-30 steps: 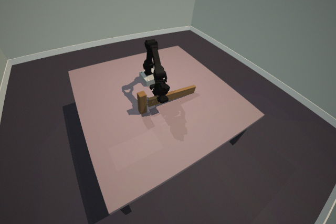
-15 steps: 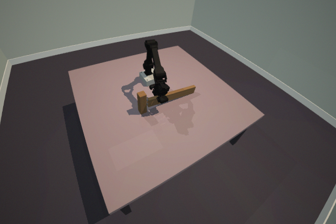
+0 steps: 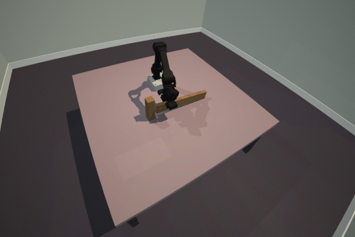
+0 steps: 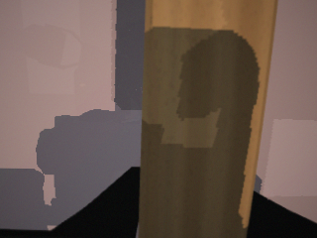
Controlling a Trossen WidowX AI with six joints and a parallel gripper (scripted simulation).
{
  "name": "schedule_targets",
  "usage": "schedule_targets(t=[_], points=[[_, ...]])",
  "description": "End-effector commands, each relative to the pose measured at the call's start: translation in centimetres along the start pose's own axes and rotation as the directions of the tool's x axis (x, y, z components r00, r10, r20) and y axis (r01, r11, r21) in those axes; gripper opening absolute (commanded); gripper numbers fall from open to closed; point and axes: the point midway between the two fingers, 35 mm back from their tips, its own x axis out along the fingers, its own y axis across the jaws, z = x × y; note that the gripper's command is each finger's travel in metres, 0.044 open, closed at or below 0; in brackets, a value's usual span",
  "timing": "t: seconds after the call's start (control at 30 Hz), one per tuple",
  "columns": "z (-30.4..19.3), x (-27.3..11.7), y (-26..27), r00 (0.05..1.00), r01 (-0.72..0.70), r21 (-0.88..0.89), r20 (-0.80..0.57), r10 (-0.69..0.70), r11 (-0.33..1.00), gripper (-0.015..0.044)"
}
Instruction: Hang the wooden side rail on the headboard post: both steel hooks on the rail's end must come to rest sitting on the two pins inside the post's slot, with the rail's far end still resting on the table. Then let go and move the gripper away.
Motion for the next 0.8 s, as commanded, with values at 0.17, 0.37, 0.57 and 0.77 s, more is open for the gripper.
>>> schedule_targets(t=[0.17, 0.37, 0.57, 0.77], points=[[-0.23, 0.0, -0.05, 1.0, 0.006, -0.003, -0.003, -0.006, 1.0, 0.0], [-0.3, -0.01, 0.02, 1.0, 0.006, -0.003, -0.003, -0.006, 1.0, 0.0], [-0.36, -0.07, 0.03, 1.0, 0.006, -0.003, -0.003, -0.006, 1.0, 0.0], [-0.4, -0.12, -0.01, 1.0, 0.006, -0.003, -0.003, -0.006, 1.0, 0.0]])
